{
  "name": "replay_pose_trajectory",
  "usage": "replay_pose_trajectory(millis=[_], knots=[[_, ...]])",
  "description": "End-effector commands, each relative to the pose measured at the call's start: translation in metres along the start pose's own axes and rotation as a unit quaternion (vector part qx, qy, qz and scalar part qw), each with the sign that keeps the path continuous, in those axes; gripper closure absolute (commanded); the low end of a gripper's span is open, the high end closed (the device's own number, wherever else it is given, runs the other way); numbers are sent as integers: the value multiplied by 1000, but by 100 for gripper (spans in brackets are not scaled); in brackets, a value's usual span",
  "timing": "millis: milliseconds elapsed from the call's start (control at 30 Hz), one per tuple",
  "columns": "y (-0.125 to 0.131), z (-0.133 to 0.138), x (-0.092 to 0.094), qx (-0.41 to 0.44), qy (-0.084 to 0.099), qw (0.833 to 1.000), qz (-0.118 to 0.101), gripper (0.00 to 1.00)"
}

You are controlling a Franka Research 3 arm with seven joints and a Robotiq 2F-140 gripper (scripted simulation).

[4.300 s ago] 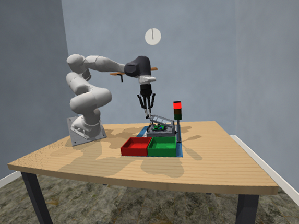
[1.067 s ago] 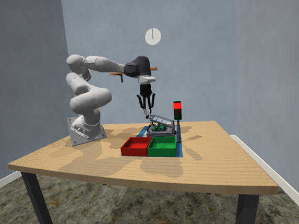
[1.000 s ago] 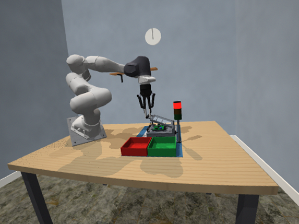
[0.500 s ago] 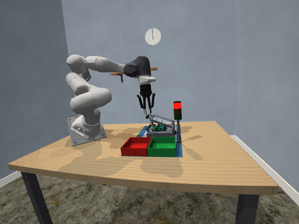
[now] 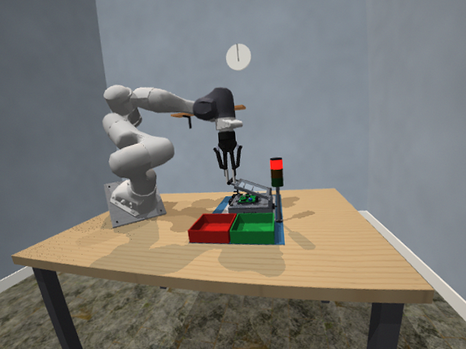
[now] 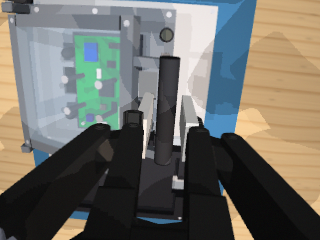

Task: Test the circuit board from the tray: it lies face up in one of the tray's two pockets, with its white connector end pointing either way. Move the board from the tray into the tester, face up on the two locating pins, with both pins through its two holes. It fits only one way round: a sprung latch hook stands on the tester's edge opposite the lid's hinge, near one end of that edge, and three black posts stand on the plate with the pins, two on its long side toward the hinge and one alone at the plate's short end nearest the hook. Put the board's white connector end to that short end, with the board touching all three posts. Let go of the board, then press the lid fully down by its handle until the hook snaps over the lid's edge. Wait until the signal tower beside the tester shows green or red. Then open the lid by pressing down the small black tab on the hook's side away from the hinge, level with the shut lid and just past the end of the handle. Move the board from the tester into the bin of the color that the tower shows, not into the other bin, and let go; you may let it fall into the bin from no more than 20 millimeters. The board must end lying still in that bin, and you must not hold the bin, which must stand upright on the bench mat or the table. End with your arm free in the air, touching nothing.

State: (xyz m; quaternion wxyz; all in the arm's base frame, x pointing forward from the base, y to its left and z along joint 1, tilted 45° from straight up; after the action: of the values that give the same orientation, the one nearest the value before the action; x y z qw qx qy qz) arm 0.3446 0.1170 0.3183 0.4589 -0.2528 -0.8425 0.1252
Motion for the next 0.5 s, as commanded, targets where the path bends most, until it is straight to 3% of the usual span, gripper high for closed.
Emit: replay_pose_trajectory(millis=[0, 367, 400, 467], knots=[[1, -1, -1, -1, -1, 1000, -1, 84], [1, -1, -1, -1, -1, 1000, -1, 84], [1, -1, -1, -1, -1, 1000, -1, 100], [1, -1, -1, -1, -1, 1000, -1, 100]])
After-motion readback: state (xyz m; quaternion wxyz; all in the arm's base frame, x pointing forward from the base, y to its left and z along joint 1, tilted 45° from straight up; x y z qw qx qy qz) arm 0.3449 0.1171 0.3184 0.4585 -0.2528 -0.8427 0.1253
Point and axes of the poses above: the point where the finger pads meet when closed, its own x axis back along the fingers, its own z axis across the jaws, y = z × x, the point moved 3 cm from there along x, back along the fingers, and after that the axes turned 5 degrees about -x, right-handed, at the moved point
